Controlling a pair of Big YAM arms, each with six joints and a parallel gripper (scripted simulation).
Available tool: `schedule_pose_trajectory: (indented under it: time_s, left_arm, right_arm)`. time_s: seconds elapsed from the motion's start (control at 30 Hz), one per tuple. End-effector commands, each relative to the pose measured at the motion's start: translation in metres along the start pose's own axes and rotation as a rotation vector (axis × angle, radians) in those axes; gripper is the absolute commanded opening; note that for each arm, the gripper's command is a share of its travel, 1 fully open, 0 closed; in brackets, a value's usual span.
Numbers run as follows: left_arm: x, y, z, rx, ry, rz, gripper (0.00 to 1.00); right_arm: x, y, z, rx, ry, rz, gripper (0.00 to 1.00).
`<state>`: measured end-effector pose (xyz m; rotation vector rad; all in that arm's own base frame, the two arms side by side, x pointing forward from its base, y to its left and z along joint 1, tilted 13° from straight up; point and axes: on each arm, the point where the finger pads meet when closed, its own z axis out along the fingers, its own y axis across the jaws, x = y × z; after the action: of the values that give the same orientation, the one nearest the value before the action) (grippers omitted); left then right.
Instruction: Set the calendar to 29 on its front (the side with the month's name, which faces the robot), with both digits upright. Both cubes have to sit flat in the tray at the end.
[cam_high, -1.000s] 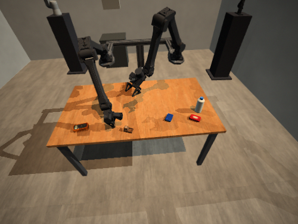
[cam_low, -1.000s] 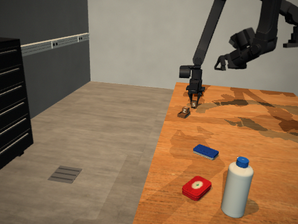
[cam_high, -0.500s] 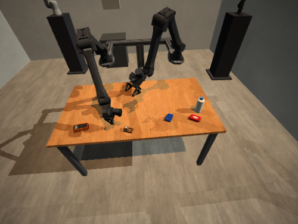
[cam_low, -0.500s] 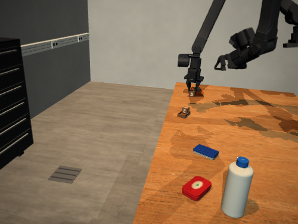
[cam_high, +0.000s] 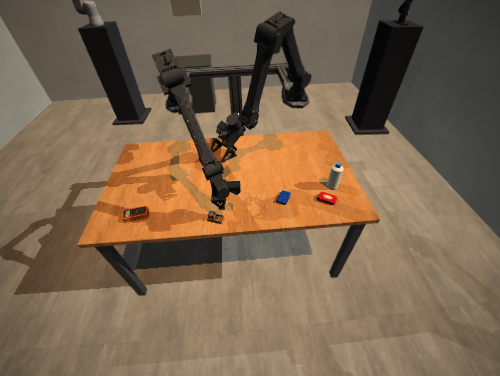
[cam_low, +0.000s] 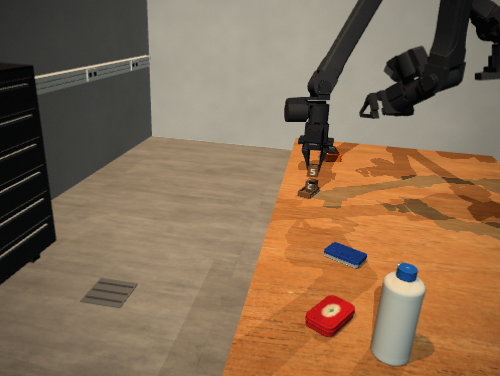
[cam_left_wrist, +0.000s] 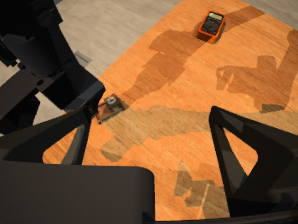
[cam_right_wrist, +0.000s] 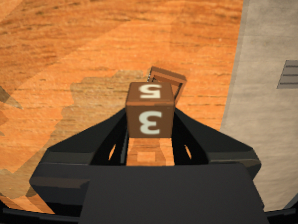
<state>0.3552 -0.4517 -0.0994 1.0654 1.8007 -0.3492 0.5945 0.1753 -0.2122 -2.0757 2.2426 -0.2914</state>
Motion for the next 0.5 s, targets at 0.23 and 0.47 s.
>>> schedule_pose_trajectory:
  time_s: [0.23,0.47]
  left_arm:
    - [-0.009,0.001,0.002,-0.001,-0.016,0.0,1.0]
    - [-0.009,0.001,0.002,-0.001,-0.016,0.0,1.0]
  right_arm:
    - [0.011,-0.022,-0.001,-0.002,0.003,0.129,0.26]
    - [0.007,-0.035,-0.016,0.043,-0.015,0.266,0.26]
